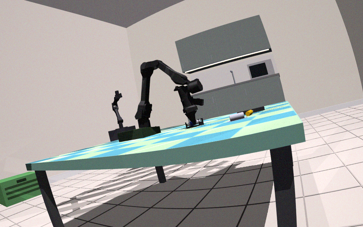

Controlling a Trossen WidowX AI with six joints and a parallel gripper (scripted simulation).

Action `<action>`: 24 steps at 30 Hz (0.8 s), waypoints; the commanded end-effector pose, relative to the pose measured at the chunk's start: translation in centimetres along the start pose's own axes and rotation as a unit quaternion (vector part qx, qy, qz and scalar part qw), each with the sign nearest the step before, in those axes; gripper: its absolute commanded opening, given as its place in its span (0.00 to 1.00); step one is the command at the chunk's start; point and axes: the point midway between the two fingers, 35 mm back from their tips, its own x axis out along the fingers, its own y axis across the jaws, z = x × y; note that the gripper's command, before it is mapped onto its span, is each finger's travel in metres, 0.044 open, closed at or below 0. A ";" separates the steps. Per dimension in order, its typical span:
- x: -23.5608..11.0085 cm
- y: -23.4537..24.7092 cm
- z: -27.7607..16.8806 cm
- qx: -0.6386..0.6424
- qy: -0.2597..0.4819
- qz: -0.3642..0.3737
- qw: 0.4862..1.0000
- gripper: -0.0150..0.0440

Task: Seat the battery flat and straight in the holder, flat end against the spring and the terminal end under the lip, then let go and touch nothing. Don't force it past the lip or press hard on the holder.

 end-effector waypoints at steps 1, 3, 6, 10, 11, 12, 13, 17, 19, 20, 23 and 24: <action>0.2 0.1 -0.4 0.004 0.023 0.001 1.000 0.40; 0.2 0.1 -0.4 0.004 0.029 0.001 1.000 0.40; 0.2 0.1 -0.3 0.003 0.039 0.001 0.999 0.40; 0.2 0.1 -0.2 0.001 0.049 0.000 0.999 0.40; 0.2 0.1 -0.1 0.001 0.051 0.000 0.999 0.40; 0.2 0.1 -0.1 0.001 0.051 0.000 0.999 0.40; 0.2 0.1 -0.1 0.001 0.051 0.000 0.999 0.40; 0.2 0.1 0.2 0.001 0.051 0.000 0.999 0.40; 0.2 0.1 0.4 0.001 0.051 -0.001 0.999 0.40; 0.2 0.1 0.5 0.001 0.051 -0.001 0.999 0.40; 0.2 0.1 0.8 0.001 0.050 -0.001 0.999 0.40; 0.2 0.1 0.9 0.001 0.050 -0.001 0.999 0.40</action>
